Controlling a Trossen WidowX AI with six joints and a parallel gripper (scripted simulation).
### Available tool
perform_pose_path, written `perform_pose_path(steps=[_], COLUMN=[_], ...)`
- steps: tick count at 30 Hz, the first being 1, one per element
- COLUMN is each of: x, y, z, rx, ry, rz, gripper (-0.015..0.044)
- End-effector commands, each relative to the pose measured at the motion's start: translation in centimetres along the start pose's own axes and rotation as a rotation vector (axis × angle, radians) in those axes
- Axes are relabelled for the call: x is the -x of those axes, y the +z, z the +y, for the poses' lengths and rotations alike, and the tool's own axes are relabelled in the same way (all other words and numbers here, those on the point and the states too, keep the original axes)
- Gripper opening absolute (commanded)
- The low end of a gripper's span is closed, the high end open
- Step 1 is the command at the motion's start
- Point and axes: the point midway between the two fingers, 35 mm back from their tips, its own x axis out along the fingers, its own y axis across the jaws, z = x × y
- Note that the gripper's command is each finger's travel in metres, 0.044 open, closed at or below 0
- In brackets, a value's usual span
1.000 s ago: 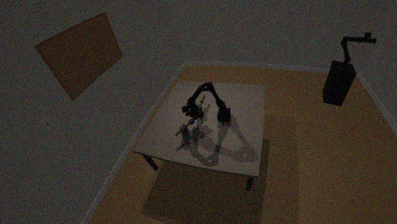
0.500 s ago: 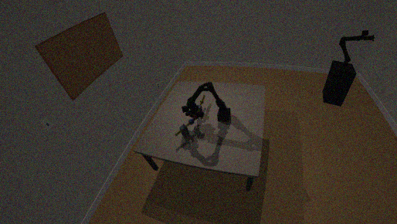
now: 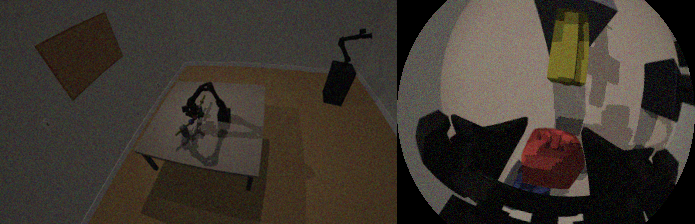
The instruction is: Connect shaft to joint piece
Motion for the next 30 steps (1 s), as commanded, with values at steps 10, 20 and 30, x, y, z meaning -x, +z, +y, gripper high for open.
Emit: perform_pose_path(steps=[10,20,30], x=[0.0,2.5,3.2], y=[0.0,0.5,0.5], z=[0.0,0.0,0.1], rx=[0.0,-0.003,0.05], ry=[0.0,-0.002,0.009], rz=[0.001,0.197,0.212], gripper=[0.044,0.044,0.044])
